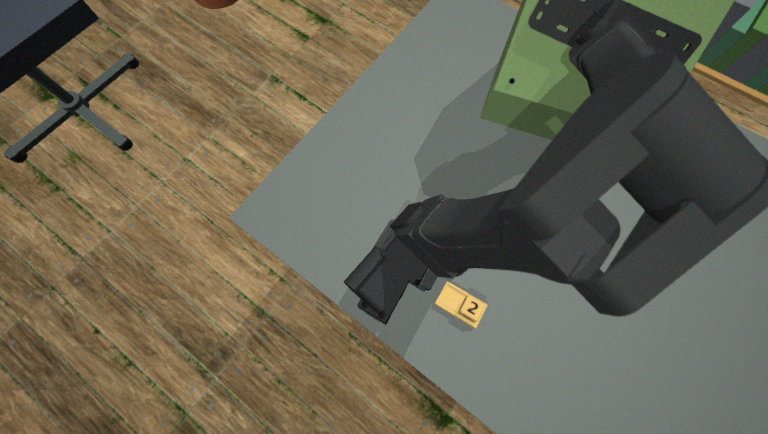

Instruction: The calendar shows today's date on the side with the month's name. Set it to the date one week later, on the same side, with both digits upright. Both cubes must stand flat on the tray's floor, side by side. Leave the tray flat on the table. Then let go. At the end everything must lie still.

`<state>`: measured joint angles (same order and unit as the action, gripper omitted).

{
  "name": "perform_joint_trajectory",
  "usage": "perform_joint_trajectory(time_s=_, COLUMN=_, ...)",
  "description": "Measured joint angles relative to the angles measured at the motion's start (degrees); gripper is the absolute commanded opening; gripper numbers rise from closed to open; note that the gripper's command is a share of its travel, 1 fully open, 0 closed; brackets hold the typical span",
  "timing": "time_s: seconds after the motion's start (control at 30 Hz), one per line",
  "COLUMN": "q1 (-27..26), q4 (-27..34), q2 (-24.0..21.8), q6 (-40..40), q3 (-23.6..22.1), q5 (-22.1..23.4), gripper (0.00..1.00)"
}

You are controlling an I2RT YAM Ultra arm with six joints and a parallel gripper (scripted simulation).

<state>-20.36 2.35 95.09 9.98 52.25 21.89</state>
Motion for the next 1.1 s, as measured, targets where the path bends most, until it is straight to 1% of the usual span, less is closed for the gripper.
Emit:
perform_joint_trajectory(time_s=0.2, q1=0.4, q4=-1.1, q2=1.5, q6=-0.4, q3=0.4, q5=-0.4, gripper=0.47)
perform_joint_trajectory(time_s=0.47, q1=0.6, q4=-2.0, q2=2.2, q6=-0.7, q3=0.6, q5=-0.6, gripper=0.47)
perform_joint_trajectory(time_s=1.1, q1=0.7, q4=-2.4, q2=2.6, q6=-0.7, q3=0.7, q5=-0.6, gripper=0.47)
